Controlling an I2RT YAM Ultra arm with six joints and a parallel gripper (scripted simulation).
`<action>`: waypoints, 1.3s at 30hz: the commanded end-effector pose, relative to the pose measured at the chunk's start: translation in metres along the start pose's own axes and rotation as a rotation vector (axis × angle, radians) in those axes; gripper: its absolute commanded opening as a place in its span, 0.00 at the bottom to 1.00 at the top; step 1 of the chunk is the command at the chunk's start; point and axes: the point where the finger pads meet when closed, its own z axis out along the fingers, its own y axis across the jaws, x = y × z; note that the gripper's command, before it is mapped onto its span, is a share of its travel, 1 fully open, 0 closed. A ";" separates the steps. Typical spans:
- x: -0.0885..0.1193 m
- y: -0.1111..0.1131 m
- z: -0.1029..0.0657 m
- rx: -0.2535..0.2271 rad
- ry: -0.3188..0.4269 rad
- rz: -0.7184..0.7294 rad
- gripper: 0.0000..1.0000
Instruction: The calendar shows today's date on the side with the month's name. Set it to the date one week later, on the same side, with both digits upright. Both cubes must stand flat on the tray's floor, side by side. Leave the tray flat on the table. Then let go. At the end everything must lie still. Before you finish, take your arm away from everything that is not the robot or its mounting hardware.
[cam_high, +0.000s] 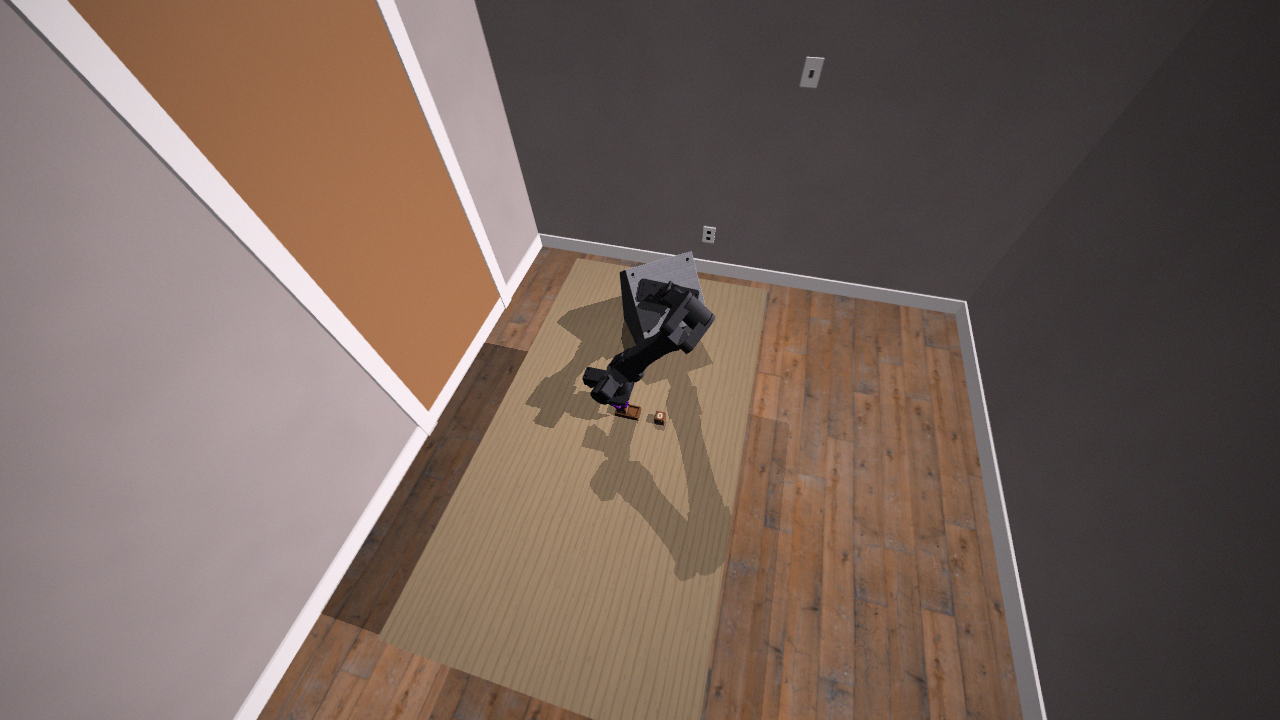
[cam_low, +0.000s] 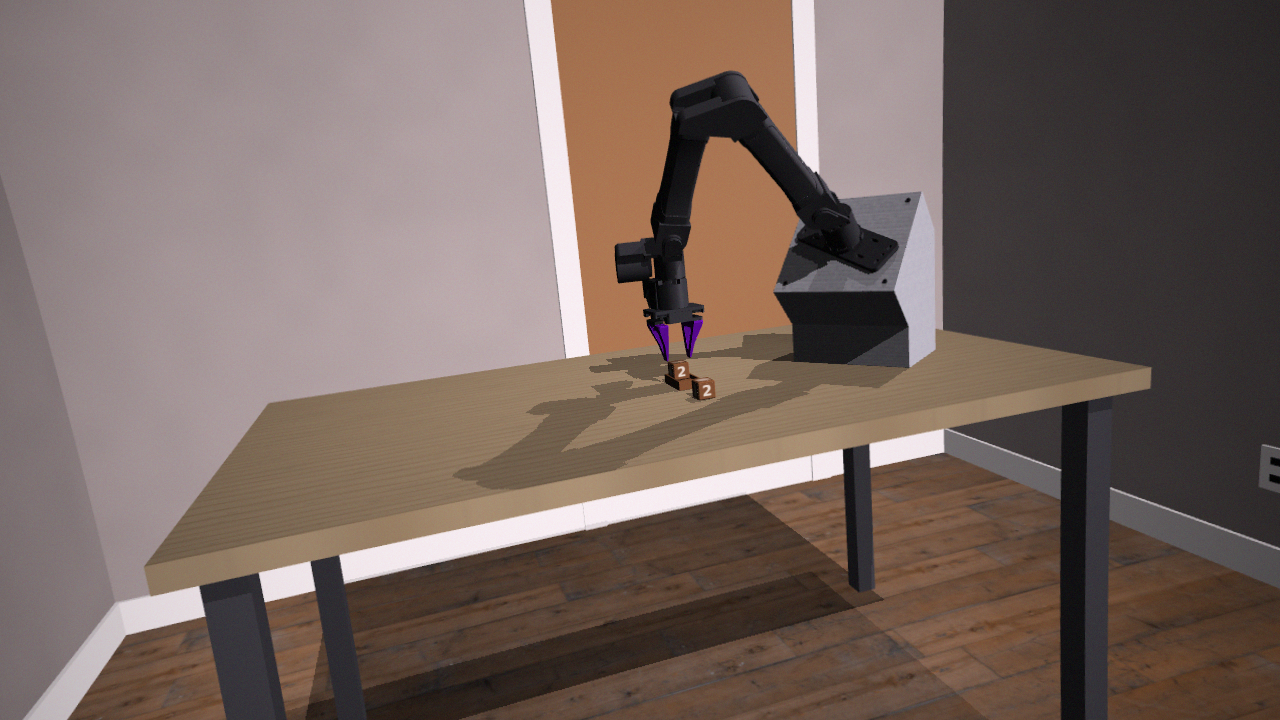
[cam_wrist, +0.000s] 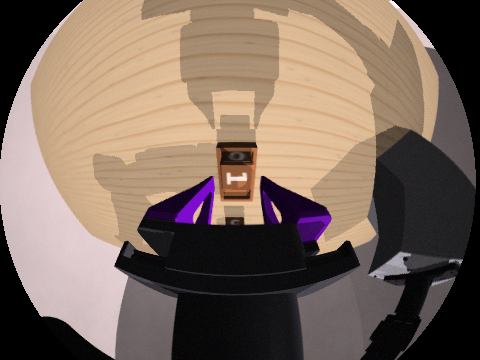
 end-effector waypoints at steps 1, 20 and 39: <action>-0.005 0.003 -0.003 -0.012 -0.015 0.004 0.47; -0.006 0.003 0.019 -0.012 -0.015 0.004 0.47; -0.006 0.003 0.025 -0.012 -0.015 0.005 0.47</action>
